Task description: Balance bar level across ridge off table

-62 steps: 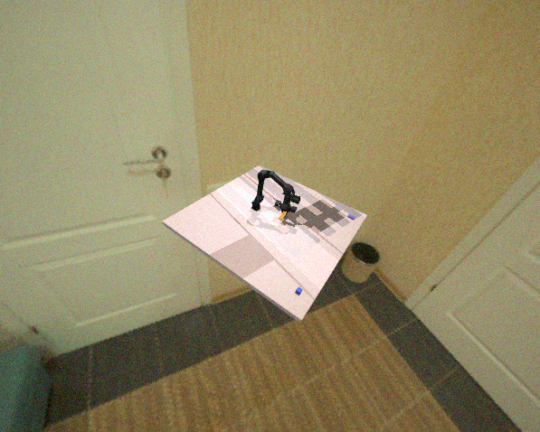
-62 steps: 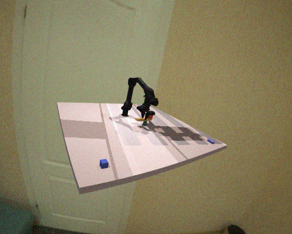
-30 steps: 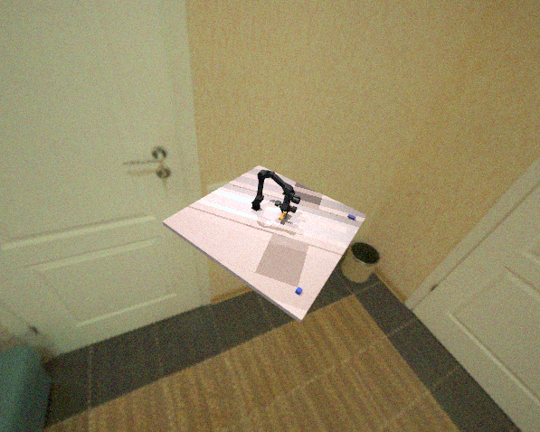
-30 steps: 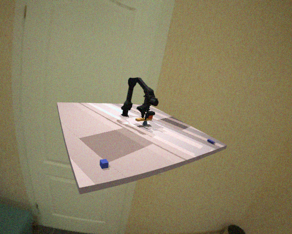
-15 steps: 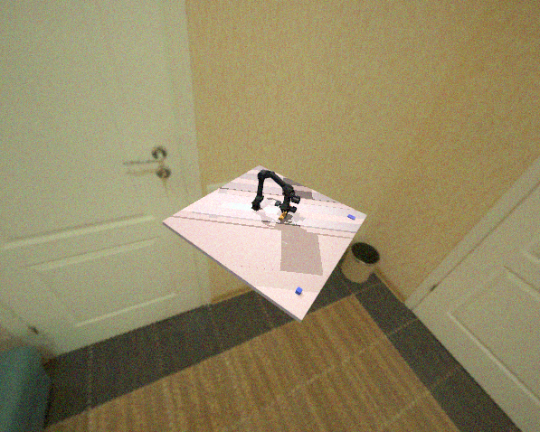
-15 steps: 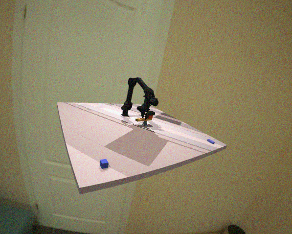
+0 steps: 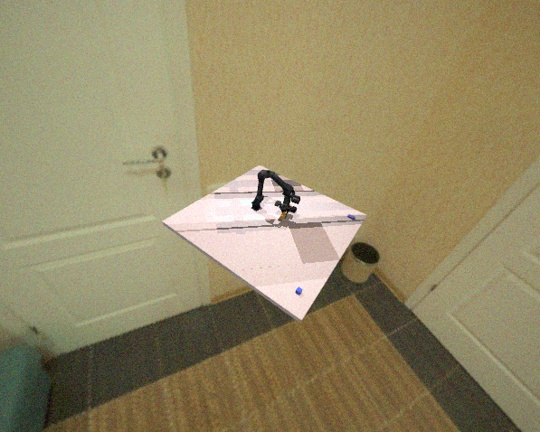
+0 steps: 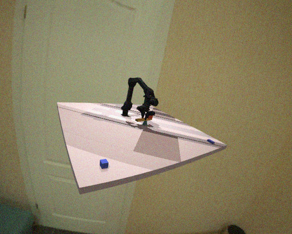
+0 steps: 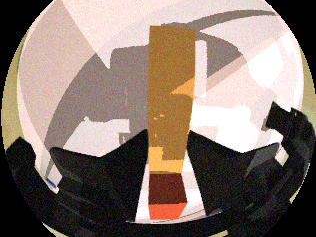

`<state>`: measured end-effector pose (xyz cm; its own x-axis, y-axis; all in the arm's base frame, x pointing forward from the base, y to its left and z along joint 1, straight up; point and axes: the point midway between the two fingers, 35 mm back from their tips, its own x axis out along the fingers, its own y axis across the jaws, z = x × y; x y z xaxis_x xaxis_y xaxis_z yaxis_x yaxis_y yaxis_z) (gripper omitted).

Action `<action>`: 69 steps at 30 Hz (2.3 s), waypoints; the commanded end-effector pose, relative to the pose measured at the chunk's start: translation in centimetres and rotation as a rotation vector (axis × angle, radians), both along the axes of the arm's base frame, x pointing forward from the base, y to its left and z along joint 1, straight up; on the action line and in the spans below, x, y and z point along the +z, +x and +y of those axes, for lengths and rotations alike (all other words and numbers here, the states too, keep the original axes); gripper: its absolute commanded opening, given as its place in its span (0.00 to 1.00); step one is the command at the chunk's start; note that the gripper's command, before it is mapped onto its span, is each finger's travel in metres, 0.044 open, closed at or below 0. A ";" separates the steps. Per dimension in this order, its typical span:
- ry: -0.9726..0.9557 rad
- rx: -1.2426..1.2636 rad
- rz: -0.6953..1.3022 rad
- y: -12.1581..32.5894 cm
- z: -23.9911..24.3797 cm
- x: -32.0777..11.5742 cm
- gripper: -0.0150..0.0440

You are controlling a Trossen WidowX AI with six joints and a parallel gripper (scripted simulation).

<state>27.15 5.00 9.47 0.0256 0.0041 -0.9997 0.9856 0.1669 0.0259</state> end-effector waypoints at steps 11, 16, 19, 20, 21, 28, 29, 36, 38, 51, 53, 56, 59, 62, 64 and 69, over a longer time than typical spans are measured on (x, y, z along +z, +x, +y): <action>0.000 0.000 0.000 0.0 0.0 0.0 0.25; 0.000 0.000 0.000 0.0 0.0 0.0 0.25; 0.000 0.000 0.000 0.0 0.0 0.0 0.25; 0.000 0.000 0.000 0.0 0.0 0.0 0.25; 0.000 0.000 0.000 0.0 0.0 0.0 0.25; 0.000 0.000 0.000 0.0 0.0 0.0 0.25; 0.000 0.000 0.000 0.0 0.0 0.0 0.25; 0.000 0.000 0.000 0.0 0.0 0.0 0.34; 0.000 0.000 0.000 0.0 0.0 0.0 0.43; 0.000 0.000 0.000 0.0 0.0 0.0 0.54; 0.000 0.000 0.000 0.0 0.0 0.0 0.54; 0.000 0.000 0.000 0.0 0.0 0.0 0.54; 0.000 0.000 0.000 0.0 0.0 0.0 0.54; 0.000 0.000 0.000 0.0 0.0 0.0 0.54; 0.000 0.000 0.000 0.0 0.0 0.0 0.54; 0.000 0.000 0.000 0.0 0.0 0.0 0.54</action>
